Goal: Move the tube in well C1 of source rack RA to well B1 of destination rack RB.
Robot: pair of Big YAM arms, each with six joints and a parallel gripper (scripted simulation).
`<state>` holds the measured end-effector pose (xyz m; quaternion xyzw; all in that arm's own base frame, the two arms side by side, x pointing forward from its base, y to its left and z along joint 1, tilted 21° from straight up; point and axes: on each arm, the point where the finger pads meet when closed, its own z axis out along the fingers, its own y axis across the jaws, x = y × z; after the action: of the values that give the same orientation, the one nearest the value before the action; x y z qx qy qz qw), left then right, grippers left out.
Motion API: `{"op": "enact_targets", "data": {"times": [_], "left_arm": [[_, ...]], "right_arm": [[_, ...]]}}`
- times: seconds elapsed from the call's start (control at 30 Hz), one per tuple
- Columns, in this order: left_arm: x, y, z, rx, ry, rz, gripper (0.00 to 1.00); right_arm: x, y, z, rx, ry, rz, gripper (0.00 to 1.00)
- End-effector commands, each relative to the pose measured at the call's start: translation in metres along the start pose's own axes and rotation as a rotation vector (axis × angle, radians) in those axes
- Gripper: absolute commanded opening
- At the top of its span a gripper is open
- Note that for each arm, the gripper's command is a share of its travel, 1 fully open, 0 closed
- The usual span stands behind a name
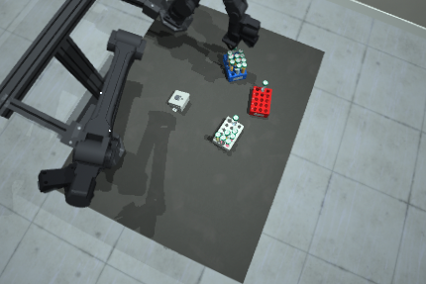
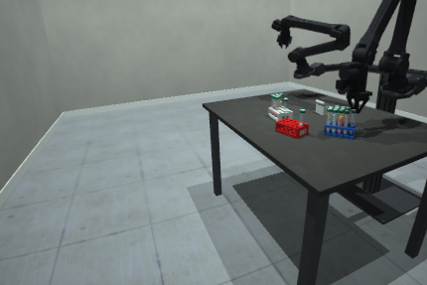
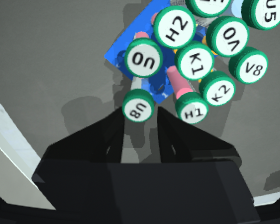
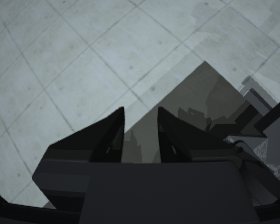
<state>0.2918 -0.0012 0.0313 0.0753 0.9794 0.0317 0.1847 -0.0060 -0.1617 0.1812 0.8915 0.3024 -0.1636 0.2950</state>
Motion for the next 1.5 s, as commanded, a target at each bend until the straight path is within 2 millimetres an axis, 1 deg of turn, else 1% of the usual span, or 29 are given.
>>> {"op": "enact_targets", "data": {"times": [0.0, 0.1, 0.13, 0.17, 0.23, 0.27, 0.47, 0.53, 0.57, 0.6, 0.63, 0.7, 0.8, 1.17, 1.2, 1.23, 1.27, 1.3, 1.37, 1.4, 1.47], "left_arm": [[-0.007, 0.001, -0.001, 0.0, -0.01, -0.001, 0.3], [-0.007, 0.001, -0.001, 0.0, -0.01, -0.001, 0.3], [-0.004, 0.003, -0.004, 0.0, 0.001, -0.001, 0.3], [-0.014, 0.004, -0.013, -0.003, -0.025, -0.002, 0.3], [-0.014, 0.004, -0.013, -0.003, -0.025, -0.002, 0.3], [-0.019, 0.004, -0.017, -0.003, -0.032, -0.002, 0.3], [-0.024, 0.0, -0.035, 0.001, -0.036, -0.002, 0.3], [-0.024, 0.0, -0.041, 0.0, -0.037, -0.002, 0.3], [-0.021, 0.0, -0.042, 0.0, -0.032, -0.002, 0.3], [-0.01, -0.002, -0.04, 0.001, -0.014, -0.001, 0.3], [-0.012, -0.002, -0.044, 0.0, -0.018, -0.001, 0.3], [-0.022, 0.0, -0.055, -0.002, -0.039, -0.003, 0.3], [-0.022, 0.0, -0.058, -0.002, -0.039, -0.003, 0.3], [-0.023, 0.0, -0.089, -0.003, -0.044, -0.003, 0.3], [-0.023, 0.0, -0.089, -0.003, -0.044, -0.003, 0.3], [-0.012, 0.001, -0.079, -0.001, -0.017, -0.001, 0.3], [-0.025, -0.005, -0.083, 0.001, -0.017, -0.035, 0.3], [-0.03, -0.01, -0.083, 0.002, -0.017, -0.069, 0.3], [-0.03, -0.01, -0.083, 0.002, -0.017, -0.069, 0.3], [-0.04, -0.014, -0.083, 0.003, -0.041, -0.104, 0.3], [-0.049, -0.024, -0.083, 0.006, -0.041, -0.171, 0.3]], "right_arm": [[-0.008, 0.009, -0.011, -0.029, -0.016, 0.009, 0.3], [-0.008, 0.009, -0.011, -0.029, -0.016, 0.009, 0.3], [-0.008, 0.009, -0.011, -0.029, -0.016, 0.009, 0.3], [-0.008, 0.009, -0.011, -0.029, -0.016, 0.009, 0.3], [-0.008, 0.009, -0.011, -0.029, -0.016, 0.009, 0.3], [-0.008, 0.009, -0.011, -0.029, -0.016, 0.009, 0.3], [-0.008, 0.009, -0.011, -0.029, -0.016, 0.009, 0.3], [-0.008, 0.009, -0.011, -0.029, -0.016, 0.009, 0.3], [-0.008, 0.009, -0.011, -0.029, -0.016, 0.009, 0.3], [-0.008, 0.009, -0.011, -0.029, -0.016, 0.009, 0.3], [-0.008, 0.009, -0.011, -0.029, -0.016, 0.009, 0.3], [-0.008, 0.009, -0.011, -0.029, -0.016, 0.009, 0.3], [-0.008, 0.009, -0.011, -0.029, -0.016, 0.009, 0.3], [-0.008, 0.009, -0.011, -0.029, -0.016, 0.009, 0.3], [-0.008, 0.009, -0.011, -0.029, -0.016, 0.009, 0.3], [-0.008, 0.009, -0.011, -0.029, -0.016, 0.009, 0.3], [-0.008, 0.009, -0.011, -0.029, -0.016, 0.009, 0.3], [-0.008, 0.009, -0.011, -0.029, -0.016, 0.009, 0.3], [-0.008, 0.009, -0.011, -0.029, -0.016, 0.009, 0.3], [-0.008, 0.009, -0.011, -0.029, -0.016, 0.009, 0.3], [-0.008, 0.009, -0.011, -0.029, -0.016, 0.009, 0.3]]}}
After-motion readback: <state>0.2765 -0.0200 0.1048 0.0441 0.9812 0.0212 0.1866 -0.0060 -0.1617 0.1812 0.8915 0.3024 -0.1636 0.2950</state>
